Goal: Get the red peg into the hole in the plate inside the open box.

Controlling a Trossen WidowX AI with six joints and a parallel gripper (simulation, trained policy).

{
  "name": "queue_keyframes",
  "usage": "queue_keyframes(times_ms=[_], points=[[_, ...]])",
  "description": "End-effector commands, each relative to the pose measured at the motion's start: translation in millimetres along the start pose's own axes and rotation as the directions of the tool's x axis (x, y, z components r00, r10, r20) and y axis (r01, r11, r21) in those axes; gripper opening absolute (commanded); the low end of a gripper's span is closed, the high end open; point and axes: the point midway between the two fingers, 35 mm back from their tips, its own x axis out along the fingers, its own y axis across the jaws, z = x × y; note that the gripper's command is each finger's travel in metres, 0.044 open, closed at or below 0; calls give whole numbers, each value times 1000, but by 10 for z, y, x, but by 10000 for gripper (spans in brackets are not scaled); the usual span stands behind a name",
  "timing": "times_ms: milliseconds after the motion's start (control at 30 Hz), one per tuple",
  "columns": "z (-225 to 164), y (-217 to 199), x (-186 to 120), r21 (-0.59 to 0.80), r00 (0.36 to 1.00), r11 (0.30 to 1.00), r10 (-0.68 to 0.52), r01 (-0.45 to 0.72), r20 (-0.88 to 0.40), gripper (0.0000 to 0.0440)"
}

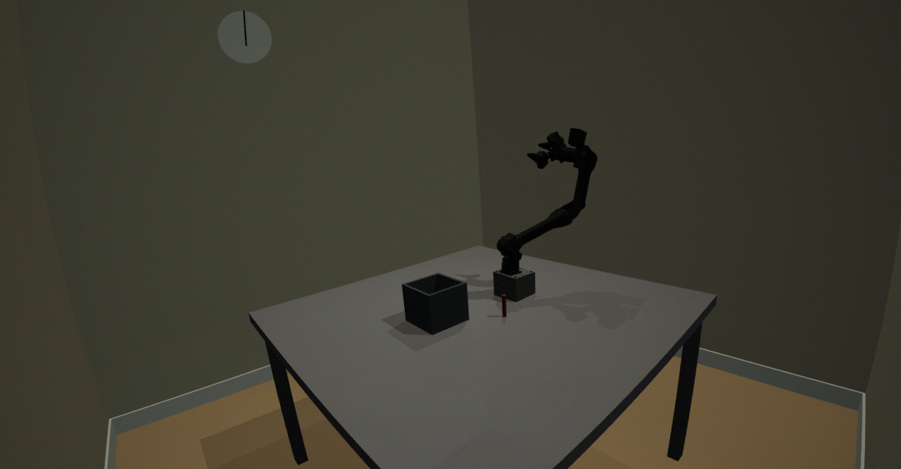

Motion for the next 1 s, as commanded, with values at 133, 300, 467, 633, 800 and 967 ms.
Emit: queue_keyframes(times_ms=[133,300,467,633,800,967], points=[[-65,98,-167,33,1000,999,-19,19,-14,440],[-99,154,-277,51,999,998,-39,41,-25,440],[-129,211,-379,65,997,996,-61,64,-37,440],[-153,270,-473,74,995,993,-84,88,-51,440],[-171,332,-556,80,992,991,-106,111,-65,440],[-183,397,-628,82,989,988,-127,133,-81,440]])
